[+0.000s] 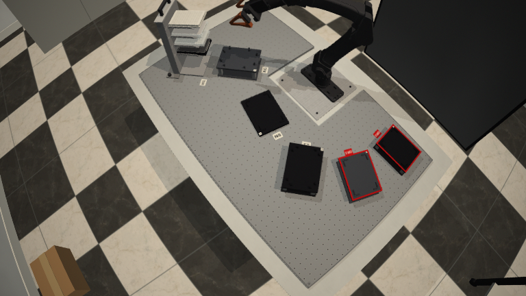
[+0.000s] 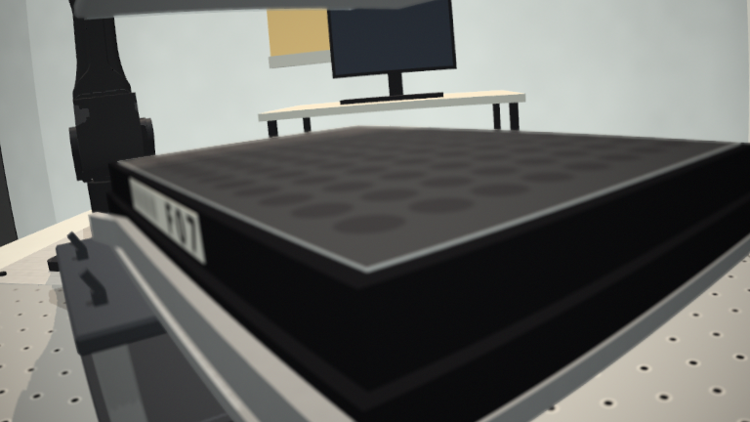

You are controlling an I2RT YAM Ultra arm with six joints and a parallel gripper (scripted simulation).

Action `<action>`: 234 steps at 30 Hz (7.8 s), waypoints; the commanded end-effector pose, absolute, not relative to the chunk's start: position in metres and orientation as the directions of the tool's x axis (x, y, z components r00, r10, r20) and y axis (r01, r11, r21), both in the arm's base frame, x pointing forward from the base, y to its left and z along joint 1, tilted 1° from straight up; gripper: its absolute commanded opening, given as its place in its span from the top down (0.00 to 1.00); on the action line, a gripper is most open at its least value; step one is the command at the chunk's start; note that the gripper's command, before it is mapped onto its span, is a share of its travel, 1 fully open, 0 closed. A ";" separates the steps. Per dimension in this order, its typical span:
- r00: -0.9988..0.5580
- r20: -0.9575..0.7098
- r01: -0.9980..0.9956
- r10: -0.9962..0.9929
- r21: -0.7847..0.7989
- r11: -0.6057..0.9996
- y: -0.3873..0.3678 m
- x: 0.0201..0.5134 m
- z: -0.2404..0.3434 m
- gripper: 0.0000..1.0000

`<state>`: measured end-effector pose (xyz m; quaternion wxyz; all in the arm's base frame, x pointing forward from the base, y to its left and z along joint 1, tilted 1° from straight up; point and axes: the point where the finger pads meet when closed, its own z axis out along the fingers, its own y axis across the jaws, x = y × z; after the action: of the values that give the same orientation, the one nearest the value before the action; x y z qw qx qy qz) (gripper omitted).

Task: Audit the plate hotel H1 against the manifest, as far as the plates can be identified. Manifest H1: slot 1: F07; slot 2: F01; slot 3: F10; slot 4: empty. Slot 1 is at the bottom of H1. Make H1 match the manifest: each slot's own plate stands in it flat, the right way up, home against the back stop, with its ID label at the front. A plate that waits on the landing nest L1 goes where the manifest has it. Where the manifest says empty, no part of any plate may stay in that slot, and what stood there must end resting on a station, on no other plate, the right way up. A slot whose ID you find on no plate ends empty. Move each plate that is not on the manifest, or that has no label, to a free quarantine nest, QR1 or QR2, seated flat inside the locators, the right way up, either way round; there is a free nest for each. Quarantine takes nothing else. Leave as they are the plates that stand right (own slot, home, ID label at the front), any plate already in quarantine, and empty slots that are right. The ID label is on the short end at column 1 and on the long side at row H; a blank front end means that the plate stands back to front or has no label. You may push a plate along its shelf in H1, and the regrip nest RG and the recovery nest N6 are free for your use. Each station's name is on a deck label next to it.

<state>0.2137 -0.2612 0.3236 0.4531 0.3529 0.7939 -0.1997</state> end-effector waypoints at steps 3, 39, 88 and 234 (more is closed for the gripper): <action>-0.331 -0.868 0.741 0.370 0.004 0.672 -0.268 0.222 0.320 0.00; -0.302 -0.894 0.739 0.332 0.001 0.674 -0.299 0.251 0.311 0.00; -0.317 -0.882 0.742 0.350 0.000 0.671 -0.312 0.259 0.287 0.00; -0.290 -0.903 0.739 0.318 -0.001 0.673 -0.313 0.264 0.252 0.00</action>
<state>0.2579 -0.3109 0.2224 0.4576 0.3515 0.7912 -0.2028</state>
